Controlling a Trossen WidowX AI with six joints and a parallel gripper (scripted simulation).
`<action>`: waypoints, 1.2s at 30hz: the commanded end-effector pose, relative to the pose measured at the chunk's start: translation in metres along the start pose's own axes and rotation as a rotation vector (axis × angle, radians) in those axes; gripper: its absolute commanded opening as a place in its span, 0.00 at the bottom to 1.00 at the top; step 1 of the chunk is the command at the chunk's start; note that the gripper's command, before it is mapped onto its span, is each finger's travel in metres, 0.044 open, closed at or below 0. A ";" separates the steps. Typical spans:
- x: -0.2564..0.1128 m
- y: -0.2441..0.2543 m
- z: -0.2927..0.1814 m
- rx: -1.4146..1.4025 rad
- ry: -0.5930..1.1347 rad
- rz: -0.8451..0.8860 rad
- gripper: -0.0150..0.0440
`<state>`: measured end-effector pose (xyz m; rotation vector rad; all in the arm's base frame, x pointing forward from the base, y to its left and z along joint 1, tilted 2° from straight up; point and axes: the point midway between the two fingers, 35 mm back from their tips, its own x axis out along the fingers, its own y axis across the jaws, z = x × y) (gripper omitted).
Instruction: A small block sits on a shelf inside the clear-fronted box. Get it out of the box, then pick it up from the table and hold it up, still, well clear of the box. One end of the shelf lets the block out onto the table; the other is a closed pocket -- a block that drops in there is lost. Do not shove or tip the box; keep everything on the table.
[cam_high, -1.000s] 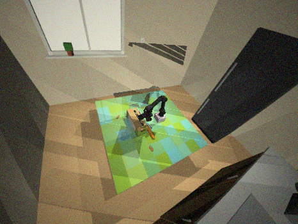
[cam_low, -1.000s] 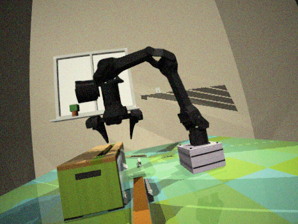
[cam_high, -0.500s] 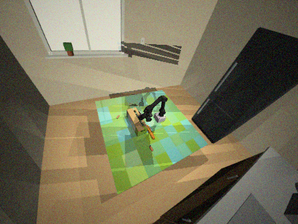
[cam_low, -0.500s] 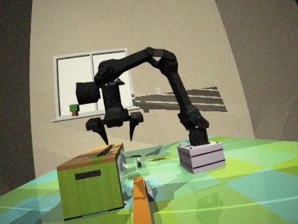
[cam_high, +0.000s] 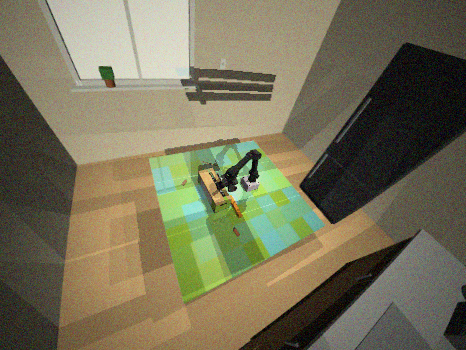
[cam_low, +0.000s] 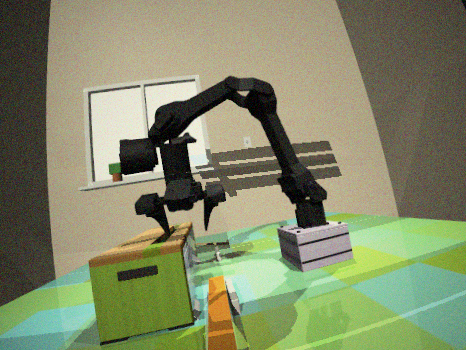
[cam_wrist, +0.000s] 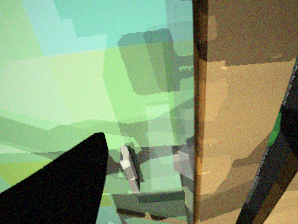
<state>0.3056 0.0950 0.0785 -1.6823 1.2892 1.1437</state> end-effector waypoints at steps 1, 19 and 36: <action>0.009 0.000 0.003 -0.007 0.006 0.007 0.93; 0.037 0.003 0.012 -0.007 0.006 0.007 0.93; 0.044 0.003 -0.011 -0.001 0.003 0.002 0.93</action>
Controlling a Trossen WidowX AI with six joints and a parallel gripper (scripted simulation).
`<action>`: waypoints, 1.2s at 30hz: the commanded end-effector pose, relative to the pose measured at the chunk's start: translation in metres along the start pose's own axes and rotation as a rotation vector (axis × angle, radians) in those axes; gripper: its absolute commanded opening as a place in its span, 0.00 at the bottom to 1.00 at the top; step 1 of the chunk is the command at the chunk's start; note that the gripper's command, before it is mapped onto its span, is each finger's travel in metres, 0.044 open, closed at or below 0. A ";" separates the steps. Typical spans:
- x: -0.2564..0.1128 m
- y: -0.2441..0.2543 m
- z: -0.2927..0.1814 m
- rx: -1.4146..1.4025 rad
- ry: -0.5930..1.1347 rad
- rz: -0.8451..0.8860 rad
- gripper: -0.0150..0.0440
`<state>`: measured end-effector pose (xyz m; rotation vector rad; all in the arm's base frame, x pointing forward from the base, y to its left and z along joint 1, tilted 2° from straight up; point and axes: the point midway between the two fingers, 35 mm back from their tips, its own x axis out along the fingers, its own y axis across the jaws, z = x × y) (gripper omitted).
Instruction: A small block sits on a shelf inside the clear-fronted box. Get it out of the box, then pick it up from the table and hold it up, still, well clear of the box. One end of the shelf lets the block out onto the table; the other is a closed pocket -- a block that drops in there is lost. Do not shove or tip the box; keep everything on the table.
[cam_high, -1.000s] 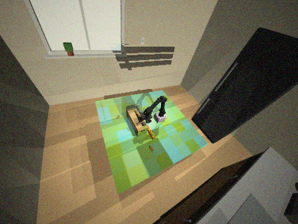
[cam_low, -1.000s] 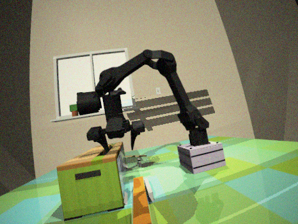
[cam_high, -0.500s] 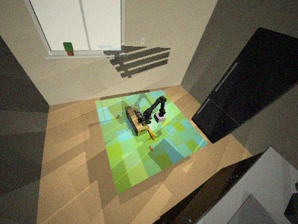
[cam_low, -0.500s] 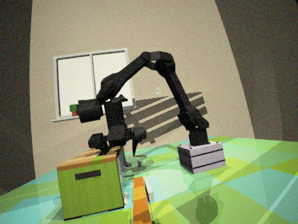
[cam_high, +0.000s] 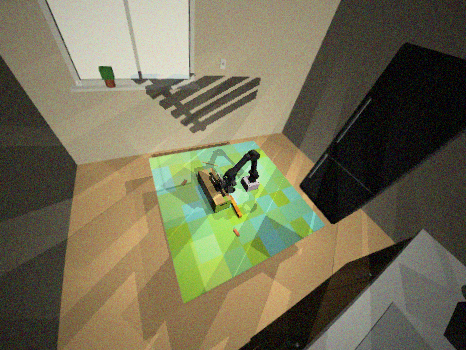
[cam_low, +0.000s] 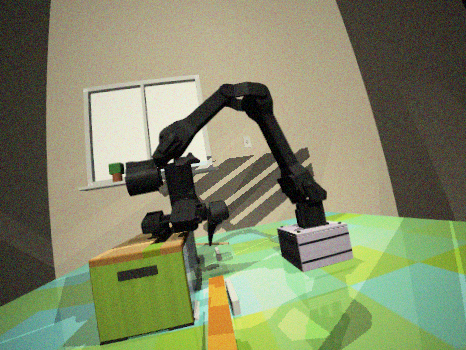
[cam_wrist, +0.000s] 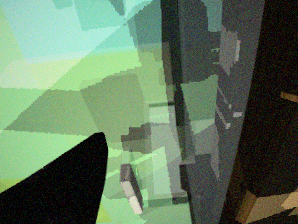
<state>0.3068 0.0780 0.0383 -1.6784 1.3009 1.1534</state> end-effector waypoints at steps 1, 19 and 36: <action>0.001 -0.001 -0.012 0.002 0.003 -0.011 0.93; 0.015 -0.001 -0.053 0.002 0.007 -0.011 0.93; 0.028 -0.001 -0.091 0.002 0.011 -0.011 0.93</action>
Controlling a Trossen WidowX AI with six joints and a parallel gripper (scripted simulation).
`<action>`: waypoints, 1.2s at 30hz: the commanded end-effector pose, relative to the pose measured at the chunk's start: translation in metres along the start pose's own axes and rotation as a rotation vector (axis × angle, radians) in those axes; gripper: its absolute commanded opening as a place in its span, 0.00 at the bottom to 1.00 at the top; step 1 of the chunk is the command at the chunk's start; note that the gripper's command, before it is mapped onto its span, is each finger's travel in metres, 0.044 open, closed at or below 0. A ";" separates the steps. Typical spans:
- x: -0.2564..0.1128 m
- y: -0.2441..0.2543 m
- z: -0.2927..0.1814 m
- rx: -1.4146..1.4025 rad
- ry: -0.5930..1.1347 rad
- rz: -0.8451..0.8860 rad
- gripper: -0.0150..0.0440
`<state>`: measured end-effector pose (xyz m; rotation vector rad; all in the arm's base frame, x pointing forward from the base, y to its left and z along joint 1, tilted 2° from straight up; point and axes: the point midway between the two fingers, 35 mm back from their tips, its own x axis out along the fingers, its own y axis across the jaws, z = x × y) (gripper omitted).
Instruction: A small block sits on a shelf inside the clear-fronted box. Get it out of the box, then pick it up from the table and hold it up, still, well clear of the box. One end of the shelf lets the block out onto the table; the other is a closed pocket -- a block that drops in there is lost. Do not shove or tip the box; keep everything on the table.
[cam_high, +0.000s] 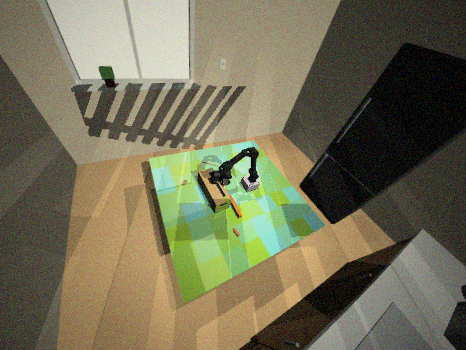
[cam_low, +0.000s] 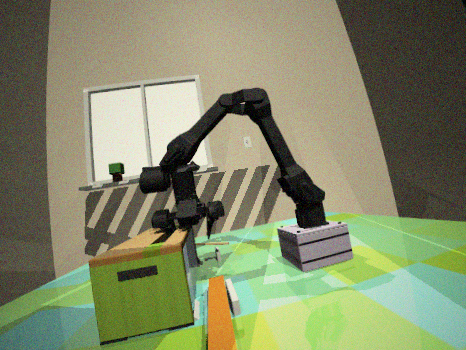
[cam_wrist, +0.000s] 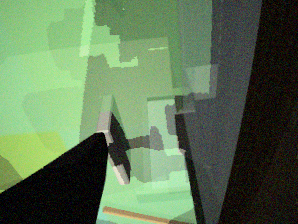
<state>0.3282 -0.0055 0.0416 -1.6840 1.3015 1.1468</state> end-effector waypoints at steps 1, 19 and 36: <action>0.002 -0.001 -0.011 0.001 0.006 -0.008 0.93; 0.015 -0.001 -0.052 0.001 0.010 -0.008 0.93; -0.011 -0.002 -0.086 0.005 0.015 -0.008 0.93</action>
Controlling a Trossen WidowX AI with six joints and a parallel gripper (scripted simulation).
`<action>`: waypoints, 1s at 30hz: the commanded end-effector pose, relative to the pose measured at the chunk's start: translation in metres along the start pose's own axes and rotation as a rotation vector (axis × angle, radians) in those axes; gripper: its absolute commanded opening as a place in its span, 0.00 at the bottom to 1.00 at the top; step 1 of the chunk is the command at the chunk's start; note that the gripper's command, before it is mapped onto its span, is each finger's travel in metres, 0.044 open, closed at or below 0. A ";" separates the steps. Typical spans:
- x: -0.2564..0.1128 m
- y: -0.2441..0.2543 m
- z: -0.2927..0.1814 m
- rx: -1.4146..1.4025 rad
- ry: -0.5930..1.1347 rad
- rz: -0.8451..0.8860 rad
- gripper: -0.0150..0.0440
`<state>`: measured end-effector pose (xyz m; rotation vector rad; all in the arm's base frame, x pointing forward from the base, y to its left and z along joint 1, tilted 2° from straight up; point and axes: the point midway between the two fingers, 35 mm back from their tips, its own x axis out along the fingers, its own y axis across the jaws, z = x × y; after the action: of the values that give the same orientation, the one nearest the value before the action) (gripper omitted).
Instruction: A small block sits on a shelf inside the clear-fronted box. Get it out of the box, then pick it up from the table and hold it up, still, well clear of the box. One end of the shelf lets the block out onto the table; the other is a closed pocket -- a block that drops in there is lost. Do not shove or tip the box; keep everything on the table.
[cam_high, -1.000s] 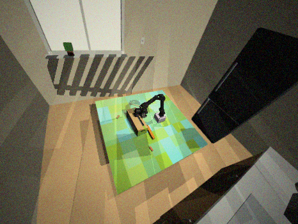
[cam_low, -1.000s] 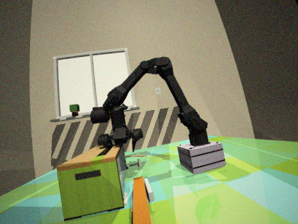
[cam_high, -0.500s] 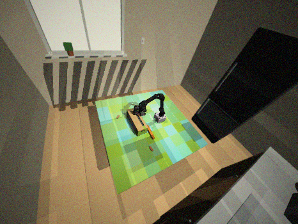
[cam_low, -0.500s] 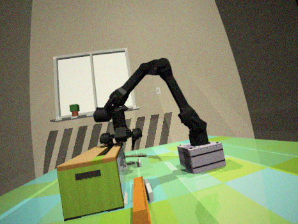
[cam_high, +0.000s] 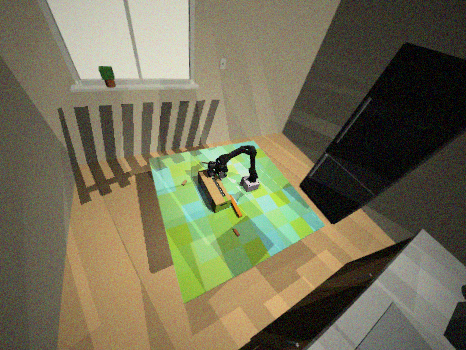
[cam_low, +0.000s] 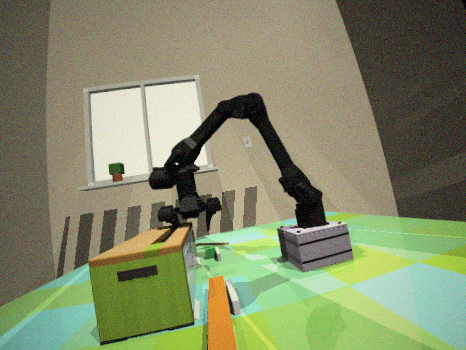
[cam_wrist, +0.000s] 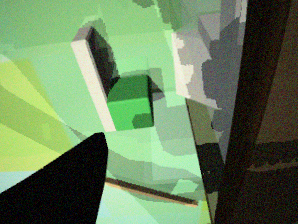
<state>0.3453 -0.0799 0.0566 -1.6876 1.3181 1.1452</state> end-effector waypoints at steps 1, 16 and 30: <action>-0.035 -0.002 -0.012 0.006 0.005 -0.018 0.93; -0.054 0.004 -0.025 0.375 0.000 -0.048 0.74; -0.044 0.017 -0.042 1.870 -0.229 0.037 0.74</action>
<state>0.3383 -0.0939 0.1059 -0.8993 1.4555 0.3944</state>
